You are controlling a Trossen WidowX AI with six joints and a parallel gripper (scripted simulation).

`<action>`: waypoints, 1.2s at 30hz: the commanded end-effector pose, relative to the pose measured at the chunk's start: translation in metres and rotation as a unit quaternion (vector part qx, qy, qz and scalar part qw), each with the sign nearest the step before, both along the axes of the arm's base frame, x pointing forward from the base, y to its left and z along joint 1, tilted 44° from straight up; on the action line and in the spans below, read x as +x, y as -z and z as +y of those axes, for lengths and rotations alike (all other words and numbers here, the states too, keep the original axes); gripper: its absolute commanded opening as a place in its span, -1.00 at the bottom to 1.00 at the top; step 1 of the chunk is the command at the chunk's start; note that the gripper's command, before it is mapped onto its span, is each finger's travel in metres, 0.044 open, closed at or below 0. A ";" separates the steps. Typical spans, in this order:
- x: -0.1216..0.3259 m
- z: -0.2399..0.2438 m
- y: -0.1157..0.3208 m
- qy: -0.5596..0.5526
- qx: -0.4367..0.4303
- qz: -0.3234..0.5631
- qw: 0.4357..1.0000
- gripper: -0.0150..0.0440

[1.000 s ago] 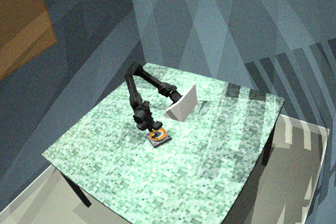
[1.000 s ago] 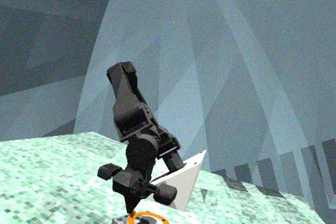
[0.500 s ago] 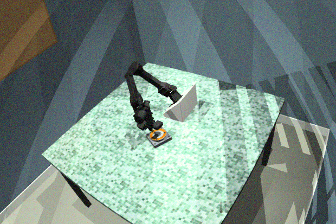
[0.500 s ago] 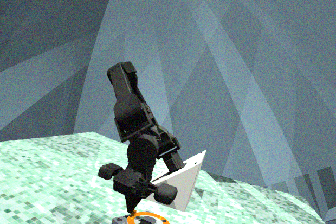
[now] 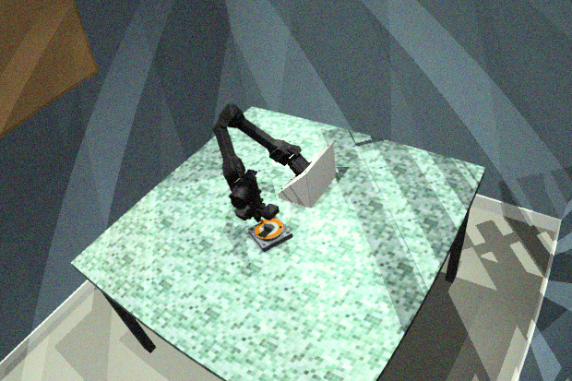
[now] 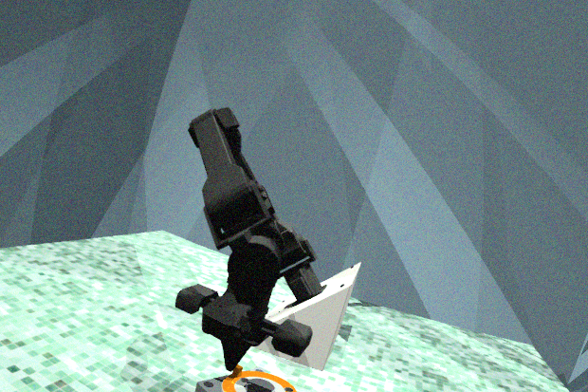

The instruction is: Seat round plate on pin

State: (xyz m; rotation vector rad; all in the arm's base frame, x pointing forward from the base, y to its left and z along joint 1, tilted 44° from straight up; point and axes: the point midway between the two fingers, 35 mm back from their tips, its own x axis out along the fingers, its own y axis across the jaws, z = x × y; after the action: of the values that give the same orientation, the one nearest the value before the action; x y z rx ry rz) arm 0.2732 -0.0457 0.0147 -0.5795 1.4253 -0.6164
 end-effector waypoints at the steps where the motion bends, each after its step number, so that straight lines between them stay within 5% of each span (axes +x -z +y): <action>1: -0.009 -0.001 0.003 0.002 0.000 0.009 1.000 -0.49; 36: -0.033 0.011 0.014 0.002 0.000 0.010 1.000 -0.49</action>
State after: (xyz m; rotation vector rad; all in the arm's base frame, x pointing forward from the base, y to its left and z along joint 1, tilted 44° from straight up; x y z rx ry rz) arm 0.2465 -0.0361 0.0046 -0.5853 1.4294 -0.6180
